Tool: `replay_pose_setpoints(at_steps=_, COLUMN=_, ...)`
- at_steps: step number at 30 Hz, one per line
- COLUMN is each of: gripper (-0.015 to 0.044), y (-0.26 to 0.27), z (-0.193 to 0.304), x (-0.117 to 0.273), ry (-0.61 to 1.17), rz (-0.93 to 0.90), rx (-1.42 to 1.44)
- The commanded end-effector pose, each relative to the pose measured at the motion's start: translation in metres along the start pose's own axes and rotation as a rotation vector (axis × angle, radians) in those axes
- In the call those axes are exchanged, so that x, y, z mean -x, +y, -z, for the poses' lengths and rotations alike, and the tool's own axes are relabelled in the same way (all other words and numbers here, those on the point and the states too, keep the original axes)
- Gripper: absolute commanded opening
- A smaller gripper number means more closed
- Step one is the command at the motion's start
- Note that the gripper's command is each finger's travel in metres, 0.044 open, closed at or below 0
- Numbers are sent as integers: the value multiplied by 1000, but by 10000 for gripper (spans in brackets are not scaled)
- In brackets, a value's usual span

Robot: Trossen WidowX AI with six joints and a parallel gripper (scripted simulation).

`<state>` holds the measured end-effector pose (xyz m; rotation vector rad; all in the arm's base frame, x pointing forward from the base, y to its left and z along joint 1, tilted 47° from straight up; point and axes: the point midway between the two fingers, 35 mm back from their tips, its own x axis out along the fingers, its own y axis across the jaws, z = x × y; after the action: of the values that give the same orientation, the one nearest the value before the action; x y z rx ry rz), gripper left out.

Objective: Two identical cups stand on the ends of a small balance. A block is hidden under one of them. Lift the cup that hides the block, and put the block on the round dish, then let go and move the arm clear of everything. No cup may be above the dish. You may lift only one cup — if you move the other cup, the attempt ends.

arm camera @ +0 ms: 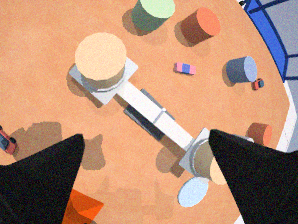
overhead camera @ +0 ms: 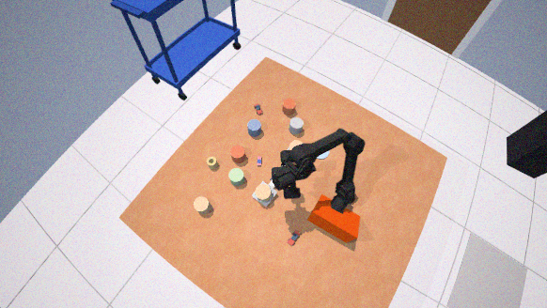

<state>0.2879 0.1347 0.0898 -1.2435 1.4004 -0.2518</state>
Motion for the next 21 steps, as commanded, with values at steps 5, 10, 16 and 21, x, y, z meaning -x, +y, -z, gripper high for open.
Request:
replay_pose_setpoints(at_steps=5, gripper=440, y=11, z=-26, x=-30, ry=85, rz=-119, rx=238)
replay_pose_setpoints(at_steps=10, gripper=440, y=17, z=-40, x=-47, ry=110, rz=-191, rx=377)
replay_pose_setpoints(at_steps=16, gripper=440, y=22, z=-54, x=-66, ry=121, rz=-273, rx=555)
replay_pose_setpoints(at_steps=21, gripper=440, y=27, z=-65, x=-83, ry=118, rz=-344, rx=701)
